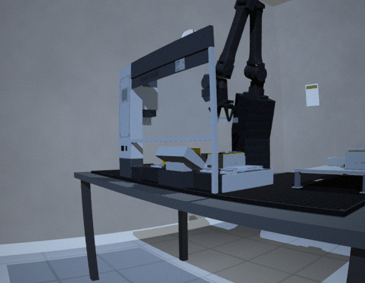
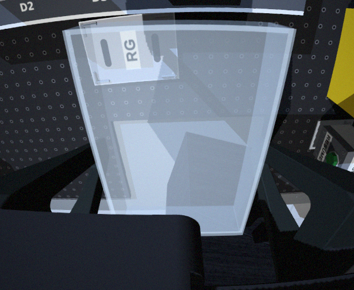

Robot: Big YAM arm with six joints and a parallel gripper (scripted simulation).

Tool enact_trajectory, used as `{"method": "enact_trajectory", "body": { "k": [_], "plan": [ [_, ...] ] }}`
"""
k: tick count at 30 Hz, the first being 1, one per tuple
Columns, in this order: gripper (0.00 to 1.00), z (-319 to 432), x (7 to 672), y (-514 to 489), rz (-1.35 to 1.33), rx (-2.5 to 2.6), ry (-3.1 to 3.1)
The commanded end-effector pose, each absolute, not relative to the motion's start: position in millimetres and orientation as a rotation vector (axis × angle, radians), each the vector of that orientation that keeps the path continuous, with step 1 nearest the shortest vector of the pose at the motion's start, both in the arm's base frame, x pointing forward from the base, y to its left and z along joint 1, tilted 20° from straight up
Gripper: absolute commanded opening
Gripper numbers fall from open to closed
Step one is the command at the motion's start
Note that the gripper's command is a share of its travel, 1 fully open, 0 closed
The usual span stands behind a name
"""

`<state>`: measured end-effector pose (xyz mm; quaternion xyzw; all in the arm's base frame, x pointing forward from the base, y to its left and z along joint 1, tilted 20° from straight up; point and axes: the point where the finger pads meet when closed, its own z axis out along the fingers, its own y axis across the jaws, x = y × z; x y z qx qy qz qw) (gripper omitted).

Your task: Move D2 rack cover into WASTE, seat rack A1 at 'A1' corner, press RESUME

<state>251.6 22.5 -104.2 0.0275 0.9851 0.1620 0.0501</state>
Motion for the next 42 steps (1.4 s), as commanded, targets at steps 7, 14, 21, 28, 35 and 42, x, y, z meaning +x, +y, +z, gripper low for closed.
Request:
{"method": "enact_trajectory", "body": {
  "k": [7, 14, 21, 28, 35, 42],
  "plan": [
    [0.0, -118.1, 258.7, -20.7, 0.495, 0.035, 2.989],
    [0.0, -129.4, 258.3, -54.3, 0.493, 0.035, 2.989],
    [0.0, -131.1, 258.2, -59.2, 0.49, 0.007, 2.987],
    [0.0, -142.7, 257.6, -93.7, 0.487, 0.007, 2.987],
    [0.0, -150.8, 257.4, -118.1, 0.486, 0.007, 2.986],
    [0.0, -158.7, 257.2, -141.8, 0.486, 0.007, 2.984]
  ]
}}
